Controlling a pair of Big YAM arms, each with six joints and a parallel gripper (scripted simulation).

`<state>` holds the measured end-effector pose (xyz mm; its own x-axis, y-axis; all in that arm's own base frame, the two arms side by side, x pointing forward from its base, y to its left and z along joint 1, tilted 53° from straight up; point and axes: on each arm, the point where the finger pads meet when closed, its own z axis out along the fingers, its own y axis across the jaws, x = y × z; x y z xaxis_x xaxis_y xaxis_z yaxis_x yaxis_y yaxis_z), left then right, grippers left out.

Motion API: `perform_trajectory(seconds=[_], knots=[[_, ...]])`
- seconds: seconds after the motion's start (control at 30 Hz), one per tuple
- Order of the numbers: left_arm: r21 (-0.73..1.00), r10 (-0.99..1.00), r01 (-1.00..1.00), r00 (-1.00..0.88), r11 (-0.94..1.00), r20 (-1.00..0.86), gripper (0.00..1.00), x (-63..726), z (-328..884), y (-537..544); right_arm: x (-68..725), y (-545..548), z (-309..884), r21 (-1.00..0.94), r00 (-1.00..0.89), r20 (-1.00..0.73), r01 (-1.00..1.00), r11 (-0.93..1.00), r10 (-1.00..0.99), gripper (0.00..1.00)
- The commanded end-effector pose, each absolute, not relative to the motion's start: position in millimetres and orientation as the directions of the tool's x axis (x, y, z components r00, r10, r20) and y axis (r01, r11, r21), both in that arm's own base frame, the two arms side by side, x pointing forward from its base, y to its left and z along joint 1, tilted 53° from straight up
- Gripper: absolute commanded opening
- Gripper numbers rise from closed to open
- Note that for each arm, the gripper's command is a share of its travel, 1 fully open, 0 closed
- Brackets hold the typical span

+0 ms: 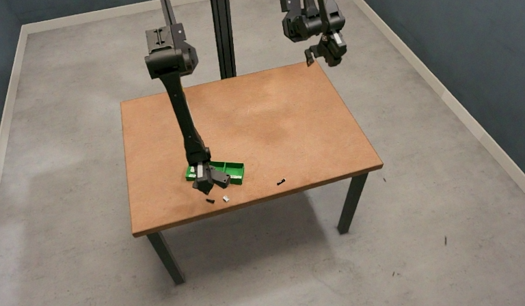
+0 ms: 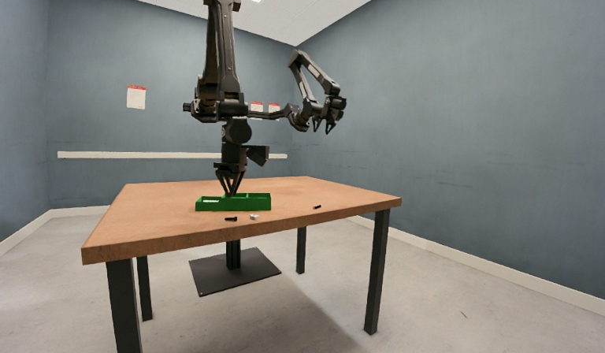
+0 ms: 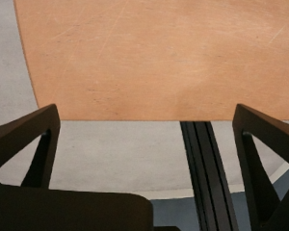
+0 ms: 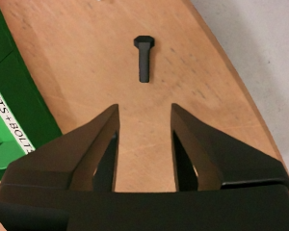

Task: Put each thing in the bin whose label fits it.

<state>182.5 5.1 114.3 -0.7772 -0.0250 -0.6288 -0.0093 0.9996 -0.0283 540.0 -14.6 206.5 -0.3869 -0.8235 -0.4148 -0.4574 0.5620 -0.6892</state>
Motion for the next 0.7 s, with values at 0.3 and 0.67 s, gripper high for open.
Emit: perform_trajectory(seconds=[0.3,0.67], knots=[[-0.027,-0.027,-0.012,-0.746,1.0,-0.665,1.0,186.1,141.1,6.2,541.4,-16.1,211.8,-0.693,-0.384,-0.419,-0.451,0.563,-0.823,0.29],[-0.027,-0.027,-0.012,-0.746,1.0,-0.665,1.0,186.1,141.1,6.2,541.3,-16.1,211.7,-0.693,-0.384,-0.419,-0.451,0.563,-0.823,0.29]])
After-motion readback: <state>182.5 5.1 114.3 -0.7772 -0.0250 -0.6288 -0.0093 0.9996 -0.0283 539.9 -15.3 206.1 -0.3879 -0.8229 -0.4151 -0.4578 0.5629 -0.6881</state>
